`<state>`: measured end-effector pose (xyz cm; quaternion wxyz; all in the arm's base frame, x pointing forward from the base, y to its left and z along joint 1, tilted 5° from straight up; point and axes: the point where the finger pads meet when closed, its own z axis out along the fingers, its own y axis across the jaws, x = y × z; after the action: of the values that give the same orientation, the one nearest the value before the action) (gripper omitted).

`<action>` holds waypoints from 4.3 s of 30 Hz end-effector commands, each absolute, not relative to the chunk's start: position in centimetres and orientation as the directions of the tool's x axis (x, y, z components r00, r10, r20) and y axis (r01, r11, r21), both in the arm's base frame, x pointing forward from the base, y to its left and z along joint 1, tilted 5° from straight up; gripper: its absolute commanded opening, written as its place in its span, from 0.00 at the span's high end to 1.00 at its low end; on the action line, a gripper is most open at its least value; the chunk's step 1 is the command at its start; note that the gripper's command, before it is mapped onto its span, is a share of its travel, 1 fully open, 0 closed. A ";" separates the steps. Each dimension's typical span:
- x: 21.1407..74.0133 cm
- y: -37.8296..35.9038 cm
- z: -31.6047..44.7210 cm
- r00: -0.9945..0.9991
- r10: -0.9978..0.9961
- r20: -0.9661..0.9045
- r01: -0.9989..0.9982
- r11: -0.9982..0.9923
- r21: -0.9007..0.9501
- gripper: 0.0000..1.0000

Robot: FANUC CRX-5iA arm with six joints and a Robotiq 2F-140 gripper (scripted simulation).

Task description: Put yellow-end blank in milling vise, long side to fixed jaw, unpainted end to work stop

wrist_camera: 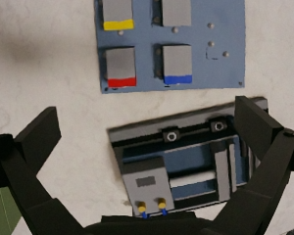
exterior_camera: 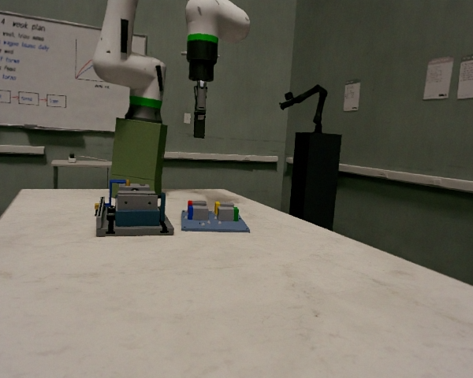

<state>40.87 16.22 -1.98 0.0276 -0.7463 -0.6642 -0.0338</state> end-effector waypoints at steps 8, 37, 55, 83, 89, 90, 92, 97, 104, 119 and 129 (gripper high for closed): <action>41.0 16.5 -3.5 0.115 0.989 0.088 0.993 -0.116 0.005 0.00; 41.0 16.4 -2.7 0.115 0.989 0.088 0.993 -0.116 0.005 0.00; 41.0 16.3 -2.4 0.115 0.989 0.088 0.993 -0.116 0.005 0.00; 40.8 15.2 -2.2 0.115 0.989 0.088 0.993 -0.116 0.005 0.00; 40.8 15.2 -2.2 0.115 0.989 0.088 0.993 -0.116 0.005 0.00; 40.8 15.2 -2.2 0.115 0.989 0.088 0.993 -0.116 0.005 0.00; 40.8 15.2 -2.2 0.115 0.989 0.088 0.993 -0.116 0.005 0.00; 40.8 15.2 -2.2 0.115 0.989 0.088 0.993 -0.116 0.005 0.00; 40.8 15.2 -2.2 0.115 0.989 0.088 0.993 -0.116 0.005 0.00; 40.8 15.2 -2.2 0.115 0.989 0.088 0.993 -0.116 0.005 0.00; 40.8 15.2 -2.2 0.115 0.989 0.088 0.993 -0.116 0.005 0.00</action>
<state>40.73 15.15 -2.30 0.0276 -0.7463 -0.6642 -0.0338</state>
